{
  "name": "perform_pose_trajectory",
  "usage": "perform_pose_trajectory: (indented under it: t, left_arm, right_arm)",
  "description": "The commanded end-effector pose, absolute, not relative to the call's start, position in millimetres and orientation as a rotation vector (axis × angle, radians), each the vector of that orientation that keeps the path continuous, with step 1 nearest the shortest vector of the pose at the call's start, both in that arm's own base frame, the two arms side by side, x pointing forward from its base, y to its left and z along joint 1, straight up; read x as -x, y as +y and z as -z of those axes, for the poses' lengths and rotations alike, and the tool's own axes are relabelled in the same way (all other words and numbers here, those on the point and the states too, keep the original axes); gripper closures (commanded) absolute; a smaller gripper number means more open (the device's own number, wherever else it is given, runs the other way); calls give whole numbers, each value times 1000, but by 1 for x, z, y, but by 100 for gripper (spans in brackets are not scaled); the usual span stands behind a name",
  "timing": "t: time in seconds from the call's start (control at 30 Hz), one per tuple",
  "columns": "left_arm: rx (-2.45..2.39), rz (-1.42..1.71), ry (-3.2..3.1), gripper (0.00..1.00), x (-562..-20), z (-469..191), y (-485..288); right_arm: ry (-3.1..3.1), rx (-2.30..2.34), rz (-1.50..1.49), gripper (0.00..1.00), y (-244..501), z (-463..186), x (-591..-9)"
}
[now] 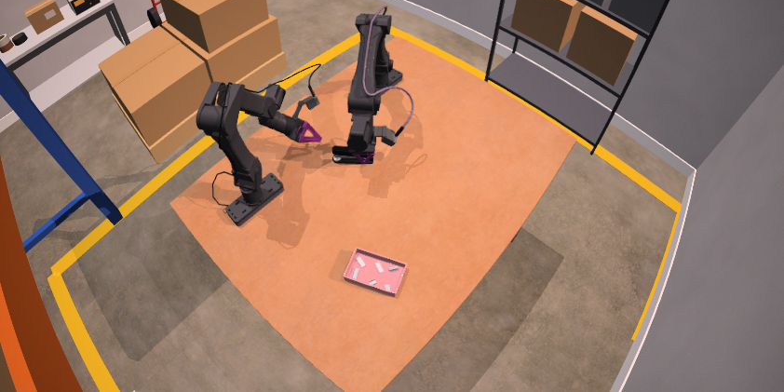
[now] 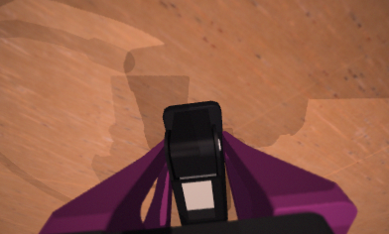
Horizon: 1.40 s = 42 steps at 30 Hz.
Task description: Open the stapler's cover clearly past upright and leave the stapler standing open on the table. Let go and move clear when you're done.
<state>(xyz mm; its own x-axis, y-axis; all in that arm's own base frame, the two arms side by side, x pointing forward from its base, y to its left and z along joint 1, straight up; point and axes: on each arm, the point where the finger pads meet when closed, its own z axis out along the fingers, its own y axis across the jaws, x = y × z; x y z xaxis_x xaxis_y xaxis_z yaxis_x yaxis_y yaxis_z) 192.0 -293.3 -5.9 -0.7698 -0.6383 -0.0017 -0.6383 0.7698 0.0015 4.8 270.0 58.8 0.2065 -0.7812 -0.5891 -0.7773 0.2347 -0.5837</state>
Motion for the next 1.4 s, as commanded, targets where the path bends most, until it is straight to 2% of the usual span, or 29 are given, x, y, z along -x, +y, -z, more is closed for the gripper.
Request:
perform_pose_trajectory:
  t: [0.0,0.63,1.37]
  left_arm:
    - [1074,22,2948,71,-194,3,-295]
    - [1074,22,2948,71,-194,3,-295]
    - [1074,22,2948,71,-194,3,-295]
  right_arm:
    - [1611,1326,-77,54,275,-63,-6]
    - [1830,702,-512,54,262,-56,-17]
    - [1832,704,-494,54,257,-50,-28]
